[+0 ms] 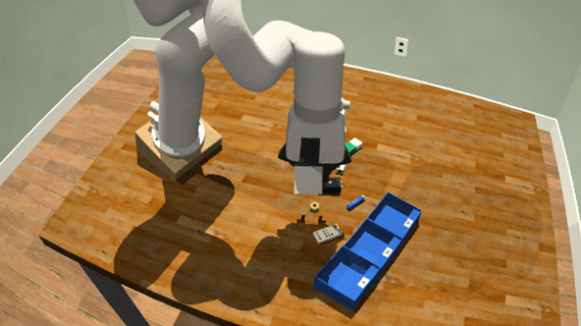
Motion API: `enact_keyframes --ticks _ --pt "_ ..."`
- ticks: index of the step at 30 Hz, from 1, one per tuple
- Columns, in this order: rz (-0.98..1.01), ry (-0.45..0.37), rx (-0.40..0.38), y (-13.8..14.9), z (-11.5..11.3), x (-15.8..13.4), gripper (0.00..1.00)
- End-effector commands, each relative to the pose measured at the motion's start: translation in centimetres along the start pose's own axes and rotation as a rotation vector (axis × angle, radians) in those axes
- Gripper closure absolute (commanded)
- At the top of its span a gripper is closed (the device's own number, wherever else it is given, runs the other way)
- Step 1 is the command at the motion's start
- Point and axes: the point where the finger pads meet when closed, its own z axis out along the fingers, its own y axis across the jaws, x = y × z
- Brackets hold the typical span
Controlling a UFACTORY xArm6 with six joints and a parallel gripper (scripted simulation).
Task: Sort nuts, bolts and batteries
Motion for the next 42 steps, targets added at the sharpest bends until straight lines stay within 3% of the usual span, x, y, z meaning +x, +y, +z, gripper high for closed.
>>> enact_keyframes --ticks 1,34,42 --pt "0.002 0.003 0.002 -0.5 -0.1 0.1 0.7" --pt "0.002 0.003 0.002 -0.6 -0.1 0.1 0.7" --pt "0.001 0.003 0.002 -0.6 2.3 0.1 0.7"
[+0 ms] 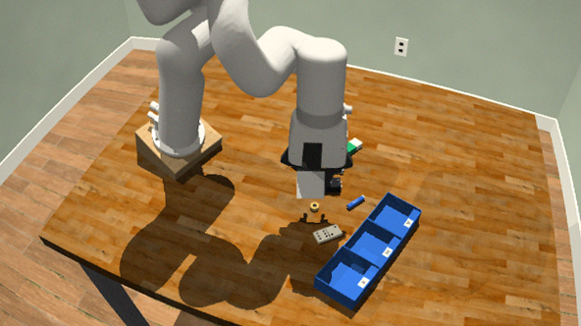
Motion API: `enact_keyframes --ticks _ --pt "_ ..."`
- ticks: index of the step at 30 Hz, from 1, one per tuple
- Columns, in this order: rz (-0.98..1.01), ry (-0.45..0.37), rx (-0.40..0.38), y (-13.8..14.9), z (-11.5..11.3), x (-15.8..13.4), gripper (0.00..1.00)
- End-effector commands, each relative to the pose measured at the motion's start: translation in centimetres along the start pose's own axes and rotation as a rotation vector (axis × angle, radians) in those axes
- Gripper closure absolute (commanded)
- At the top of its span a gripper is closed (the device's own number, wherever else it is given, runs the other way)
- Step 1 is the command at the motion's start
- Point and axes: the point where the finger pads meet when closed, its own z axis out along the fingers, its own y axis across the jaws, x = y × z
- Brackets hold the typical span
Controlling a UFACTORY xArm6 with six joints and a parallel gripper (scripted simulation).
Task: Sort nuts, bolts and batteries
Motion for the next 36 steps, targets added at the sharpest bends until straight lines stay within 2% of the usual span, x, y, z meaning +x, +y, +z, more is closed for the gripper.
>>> enact_keyframes --ticks 1,8,27,36 --pt "0.0 0.002 0.003 -0.2 1.7 0.1 0.7" --pt "0.0 0.001 0.003 -0.3 4.6 0.1 0.7" --pt "0.0 0.001 0.003 -0.3 4.6 0.1 0.7" --pt "0.0 0.001 0.003 -0.2 5.5 0.1 0.7"
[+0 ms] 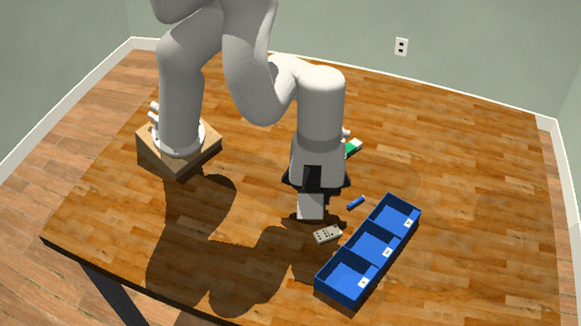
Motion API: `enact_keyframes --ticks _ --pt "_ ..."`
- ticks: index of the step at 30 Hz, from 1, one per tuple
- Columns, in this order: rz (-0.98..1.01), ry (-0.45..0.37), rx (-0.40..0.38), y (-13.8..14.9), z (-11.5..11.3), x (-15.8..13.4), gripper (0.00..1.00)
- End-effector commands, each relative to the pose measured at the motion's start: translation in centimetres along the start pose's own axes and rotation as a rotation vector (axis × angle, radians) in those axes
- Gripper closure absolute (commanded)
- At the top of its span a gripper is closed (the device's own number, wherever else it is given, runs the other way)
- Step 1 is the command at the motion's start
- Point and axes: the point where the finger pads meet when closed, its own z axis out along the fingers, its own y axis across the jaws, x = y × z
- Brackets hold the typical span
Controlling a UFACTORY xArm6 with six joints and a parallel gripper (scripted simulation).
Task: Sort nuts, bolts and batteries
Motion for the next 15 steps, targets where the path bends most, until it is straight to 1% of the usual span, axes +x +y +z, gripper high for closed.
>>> enact_keyframes --ticks 1,15 --pt "0.0 0.001 0.002 -0.07 0.61 0.03 0.7" --pt "0.0 0.001 0.002 -0.07 0.74 0.03 0.7"
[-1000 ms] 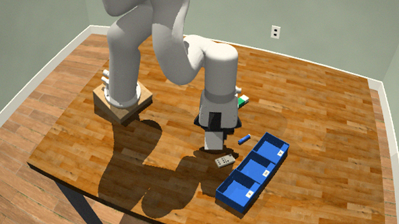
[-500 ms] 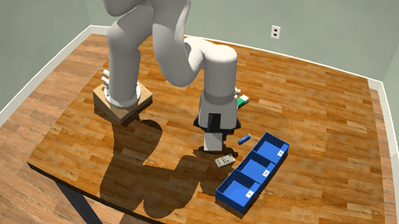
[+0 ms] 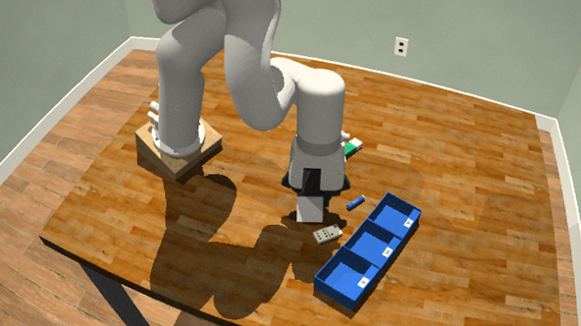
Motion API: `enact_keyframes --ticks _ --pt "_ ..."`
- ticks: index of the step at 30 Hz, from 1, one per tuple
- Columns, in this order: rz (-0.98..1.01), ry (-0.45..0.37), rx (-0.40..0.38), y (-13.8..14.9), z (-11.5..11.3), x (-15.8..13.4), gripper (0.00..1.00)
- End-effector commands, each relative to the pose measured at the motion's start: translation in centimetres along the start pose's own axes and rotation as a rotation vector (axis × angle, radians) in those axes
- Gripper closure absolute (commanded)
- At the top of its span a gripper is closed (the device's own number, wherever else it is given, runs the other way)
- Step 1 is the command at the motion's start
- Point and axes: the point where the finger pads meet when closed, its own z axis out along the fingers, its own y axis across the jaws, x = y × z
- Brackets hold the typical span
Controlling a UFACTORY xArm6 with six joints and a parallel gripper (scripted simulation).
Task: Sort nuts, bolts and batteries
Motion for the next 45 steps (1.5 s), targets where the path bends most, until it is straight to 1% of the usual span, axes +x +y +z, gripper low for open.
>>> enact_keyframes --ticks 1,2,3,34,45 --pt "0.0 0.001 0.002 -0.1 0.0 0.0 0.7" --pt "0.0 0.001 0.002 -0.1 0.0 0.0 0.7" --pt "0.0 0.001 0.002 -0.1 0.0 0.0 1.0" --pt "0.0 0.001 0.003 -0.1 0.0 0.0 1.0" --pt "0.0 0.001 0.003 -0.1 -3.7 0.0 1.0"
